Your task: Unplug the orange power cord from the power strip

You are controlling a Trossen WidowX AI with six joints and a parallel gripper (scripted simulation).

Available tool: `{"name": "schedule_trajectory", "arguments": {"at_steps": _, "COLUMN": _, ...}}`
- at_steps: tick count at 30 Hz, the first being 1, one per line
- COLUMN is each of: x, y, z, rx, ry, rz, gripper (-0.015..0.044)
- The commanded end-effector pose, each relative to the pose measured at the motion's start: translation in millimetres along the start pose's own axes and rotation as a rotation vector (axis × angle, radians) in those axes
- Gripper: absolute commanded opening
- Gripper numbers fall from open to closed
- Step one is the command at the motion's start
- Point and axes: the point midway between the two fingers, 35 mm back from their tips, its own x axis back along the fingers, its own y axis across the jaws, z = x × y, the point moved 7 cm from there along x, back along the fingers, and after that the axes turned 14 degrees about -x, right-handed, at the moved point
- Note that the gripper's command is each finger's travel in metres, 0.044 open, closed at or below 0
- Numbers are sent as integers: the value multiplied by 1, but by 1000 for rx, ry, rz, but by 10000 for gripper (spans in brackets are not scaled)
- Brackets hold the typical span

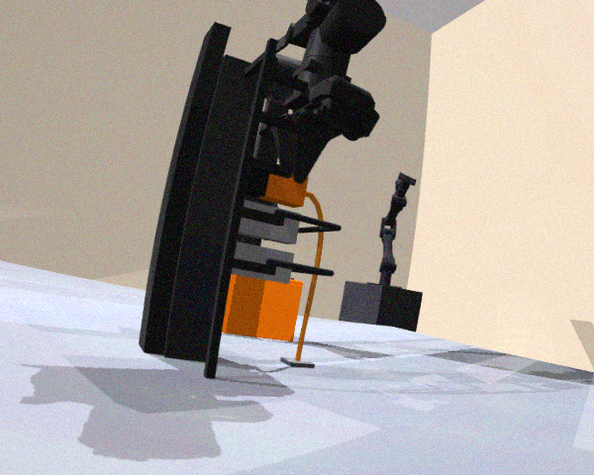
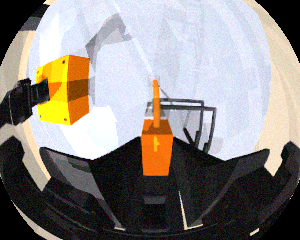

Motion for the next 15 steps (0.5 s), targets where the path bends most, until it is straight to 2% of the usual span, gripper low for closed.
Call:
{"name": "schedule_trajectory", "arguments": {"at_steps": 1, "x": 3, "y": 7, "z": -28, "rx": 36, "ry": -89, "rz": -16, "gripper": 0}}
{"name": "schedule_trajectory", "arguments": {"at_steps": 12, "x": 5, "y": 13, "z": -45, "rx": 37, "ry": -90, "rz": -17, "gripper": 0}}
{"name": "schedule_trajectory", "arguments": {"at_steps": 15, "x": 4, "y": 12, "z": -38, "rx": 39, "ry": -88, "rz": -17, "gripper": 79}}
